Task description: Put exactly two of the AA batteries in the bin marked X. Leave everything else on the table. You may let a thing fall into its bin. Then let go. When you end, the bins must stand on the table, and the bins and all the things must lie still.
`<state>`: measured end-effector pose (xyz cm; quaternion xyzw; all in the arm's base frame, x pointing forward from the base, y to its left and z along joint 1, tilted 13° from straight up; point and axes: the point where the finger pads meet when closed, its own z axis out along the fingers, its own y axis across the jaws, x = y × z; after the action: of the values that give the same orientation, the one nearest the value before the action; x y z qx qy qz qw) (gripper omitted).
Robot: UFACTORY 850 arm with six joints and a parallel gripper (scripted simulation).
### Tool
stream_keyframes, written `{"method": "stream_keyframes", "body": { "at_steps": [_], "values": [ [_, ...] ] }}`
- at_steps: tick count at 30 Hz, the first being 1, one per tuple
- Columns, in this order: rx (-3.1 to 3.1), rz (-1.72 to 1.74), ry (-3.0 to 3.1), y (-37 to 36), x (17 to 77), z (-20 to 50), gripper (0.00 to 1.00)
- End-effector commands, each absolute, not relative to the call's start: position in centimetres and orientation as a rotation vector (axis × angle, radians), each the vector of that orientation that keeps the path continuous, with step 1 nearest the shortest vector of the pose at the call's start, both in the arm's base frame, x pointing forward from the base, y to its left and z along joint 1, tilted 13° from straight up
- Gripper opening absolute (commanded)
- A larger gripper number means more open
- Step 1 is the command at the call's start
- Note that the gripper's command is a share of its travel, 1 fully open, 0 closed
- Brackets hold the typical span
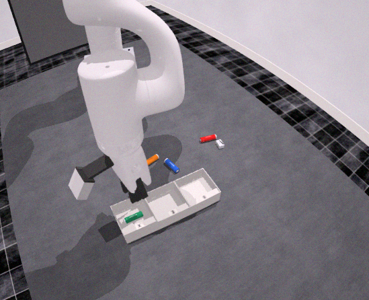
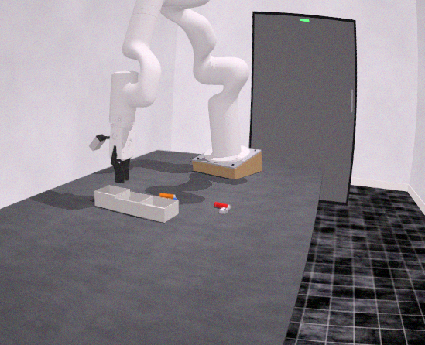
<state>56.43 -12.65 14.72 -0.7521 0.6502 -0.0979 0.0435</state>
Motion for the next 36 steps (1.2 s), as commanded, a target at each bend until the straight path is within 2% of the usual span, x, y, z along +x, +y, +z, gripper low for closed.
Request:
{"method": "stream_keyframes", "body": {
  "at_steps": [1, 18, 36],
  "values": [
    [-2.364, -0.309, 1.908, -10.4, 53.7, 14.3, 0.28],
    [-2.364, -0.309, 1.908, -2.8, 44.2, 12.3, 0.28],
    [-2.364, -0.309, 1.908, -2.9, 44.3, 12.3, 0.28]
  ]
}}
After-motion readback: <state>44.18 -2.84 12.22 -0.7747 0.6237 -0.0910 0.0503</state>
